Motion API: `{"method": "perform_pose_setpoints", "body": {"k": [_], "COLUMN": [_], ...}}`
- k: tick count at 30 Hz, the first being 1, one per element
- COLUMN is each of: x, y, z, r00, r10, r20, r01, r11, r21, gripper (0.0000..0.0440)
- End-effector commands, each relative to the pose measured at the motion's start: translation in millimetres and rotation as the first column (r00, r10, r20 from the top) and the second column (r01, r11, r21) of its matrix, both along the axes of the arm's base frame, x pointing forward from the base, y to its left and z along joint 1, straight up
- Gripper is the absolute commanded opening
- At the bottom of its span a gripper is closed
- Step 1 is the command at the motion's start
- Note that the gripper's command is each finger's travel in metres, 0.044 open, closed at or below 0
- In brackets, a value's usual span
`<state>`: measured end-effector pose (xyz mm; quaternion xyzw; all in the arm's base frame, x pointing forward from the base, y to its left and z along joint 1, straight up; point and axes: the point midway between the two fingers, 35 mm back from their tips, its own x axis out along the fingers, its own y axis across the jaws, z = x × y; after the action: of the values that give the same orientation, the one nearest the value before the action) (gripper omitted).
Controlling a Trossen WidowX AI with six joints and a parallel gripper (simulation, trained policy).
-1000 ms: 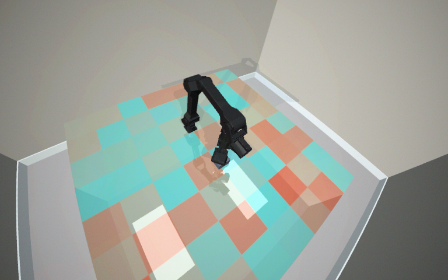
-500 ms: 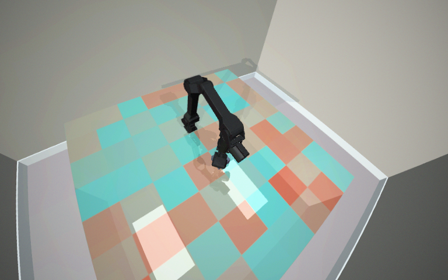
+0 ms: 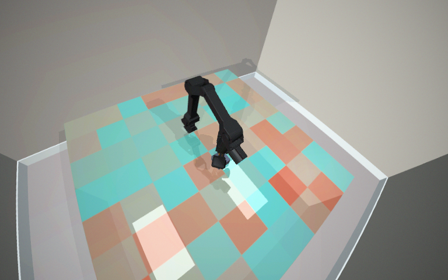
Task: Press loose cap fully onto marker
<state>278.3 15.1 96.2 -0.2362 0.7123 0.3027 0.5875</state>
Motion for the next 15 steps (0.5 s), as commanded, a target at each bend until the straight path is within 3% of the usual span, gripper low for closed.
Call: {"method": "perform_pose_setpoints", "body": {"k": [1, 4, 15], "x": [-5.0, -5.2, 6.0], "y": [-1.7, -2.0, -2.5], "z": [-3.4, -1.2, 34.0], "r00": [0.999, 0.998, 0.989], "r10": [0.040, 0.066, 0.135], "r20": [-0.022, -0.020, 0.060], "r01": [-0.041, -0.067, -0.131], "r11": [0.999, 0.997, 0.989], "r21": [-0.022, -0.037, -0.068], "gripper": [0.0385, 0.0440, 0.0440]}}
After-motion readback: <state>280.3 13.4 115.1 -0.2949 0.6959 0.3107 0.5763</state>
